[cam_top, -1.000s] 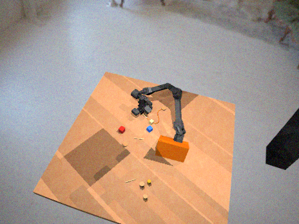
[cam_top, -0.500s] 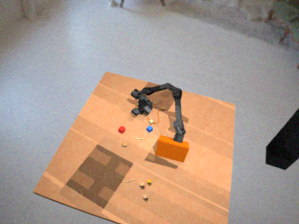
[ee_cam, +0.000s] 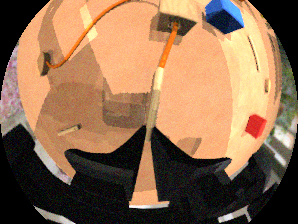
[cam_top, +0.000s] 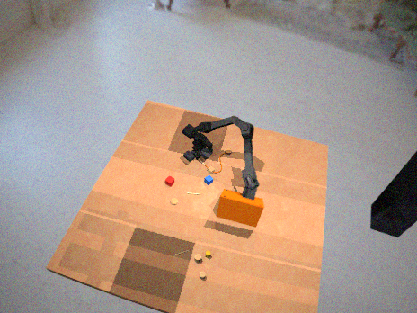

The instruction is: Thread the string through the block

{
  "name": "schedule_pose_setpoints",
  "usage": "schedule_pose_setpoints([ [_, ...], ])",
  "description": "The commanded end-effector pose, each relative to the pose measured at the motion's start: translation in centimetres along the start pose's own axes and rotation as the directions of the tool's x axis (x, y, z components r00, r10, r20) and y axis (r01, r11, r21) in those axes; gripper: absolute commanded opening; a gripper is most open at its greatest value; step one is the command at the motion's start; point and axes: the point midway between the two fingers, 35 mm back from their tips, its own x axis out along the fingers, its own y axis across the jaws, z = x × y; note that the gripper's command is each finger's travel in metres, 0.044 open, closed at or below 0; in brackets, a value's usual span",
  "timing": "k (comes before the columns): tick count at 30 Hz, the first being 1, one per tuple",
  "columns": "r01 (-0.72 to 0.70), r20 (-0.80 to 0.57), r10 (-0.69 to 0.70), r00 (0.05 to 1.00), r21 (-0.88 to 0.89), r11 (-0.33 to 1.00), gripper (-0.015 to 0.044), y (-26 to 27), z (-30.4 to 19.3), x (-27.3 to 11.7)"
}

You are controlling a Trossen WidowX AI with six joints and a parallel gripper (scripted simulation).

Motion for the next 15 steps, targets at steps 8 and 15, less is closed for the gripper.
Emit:
schedule_pose_setpoints([
  [8, 0.006, -0.008, -0.006, 1.0, 0.012, 1.0, 0.0, 0.0, -0.35, 0.18],
  [15, 0.0, 0.0, 0.0, 1.0, 0.0, 1.0, 0.0105, 0.0, 0.0, 0.0],
])
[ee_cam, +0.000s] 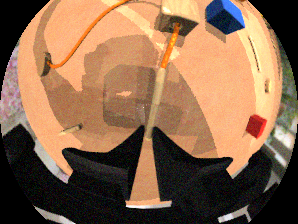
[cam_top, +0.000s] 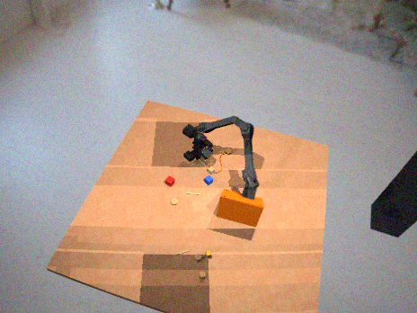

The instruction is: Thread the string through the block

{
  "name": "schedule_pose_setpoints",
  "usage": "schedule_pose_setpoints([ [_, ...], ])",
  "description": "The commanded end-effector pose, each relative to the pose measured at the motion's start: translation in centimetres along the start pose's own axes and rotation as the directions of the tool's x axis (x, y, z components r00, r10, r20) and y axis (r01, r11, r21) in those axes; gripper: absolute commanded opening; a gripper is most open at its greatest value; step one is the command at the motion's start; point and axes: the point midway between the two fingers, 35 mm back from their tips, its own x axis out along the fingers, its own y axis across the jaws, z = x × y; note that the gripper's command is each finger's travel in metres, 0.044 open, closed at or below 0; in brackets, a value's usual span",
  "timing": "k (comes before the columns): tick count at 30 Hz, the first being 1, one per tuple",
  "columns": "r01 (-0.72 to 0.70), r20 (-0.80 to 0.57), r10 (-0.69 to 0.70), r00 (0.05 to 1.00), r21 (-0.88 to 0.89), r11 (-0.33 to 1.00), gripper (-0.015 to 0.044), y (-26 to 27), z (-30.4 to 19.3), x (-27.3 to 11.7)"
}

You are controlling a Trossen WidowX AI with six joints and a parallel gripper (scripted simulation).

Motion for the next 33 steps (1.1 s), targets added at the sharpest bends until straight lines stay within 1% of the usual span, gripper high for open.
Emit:
schedule_pose_setpoints([
  [1, 0.005, -0.001, -0.005, 1.0, 0.0, 1.0, 0.0131, -0.1, 0.0, 0.0],
  [3, 0.005, -0.001, -0.005, 1.0, 0.0, 1.0, 0.0184, -0.2, 0.0, -0.3],
  [4, 0.005, 0.0, -0.005, 1.0, 0.001, 1.0, 0.021, -0.2, -0.1, -1.0],
  [7, 0.0, 0.003, 0.0, 1.0, 0.001, 1.0, 0.021, 0.0, 0.0, -5.6],
  [9, -0.004, 0.002, 0.004, 1.0, 0.001, 1.0, 0.021, 0.2, 0.1, -7.7],
  [14, -0.004, 0.001, 0.004, 1.0, 0.001, 1.0, 0.021, 0.2, 0.2, -7.9],
  [20, 0.009, -0.011, -0.009, 1.0, -0.005, 1.0, 0.0368, -0.2, 0.0, -7.8],
  [21, 0.009, -0.01, -0.009, 1.0, -0.004, 1.0, 0.0394, -0.2, 0.0, -8.0],
  [23, 0.007, -0.006, -0.007, 1.0, -0.003, 1.0, 0.044, -0.1, 0.1, -9.6],
  [25, 0.006, -0.005, -0.006, 1.0, -0.002, 1.0, 0.044, 0.0, 0.1, -10.5],
  [33, 0.014, -0.008, -0.014, 1.0, -0.008, 1.0, 0.044, -0.3, 0.1, -10.3],
])
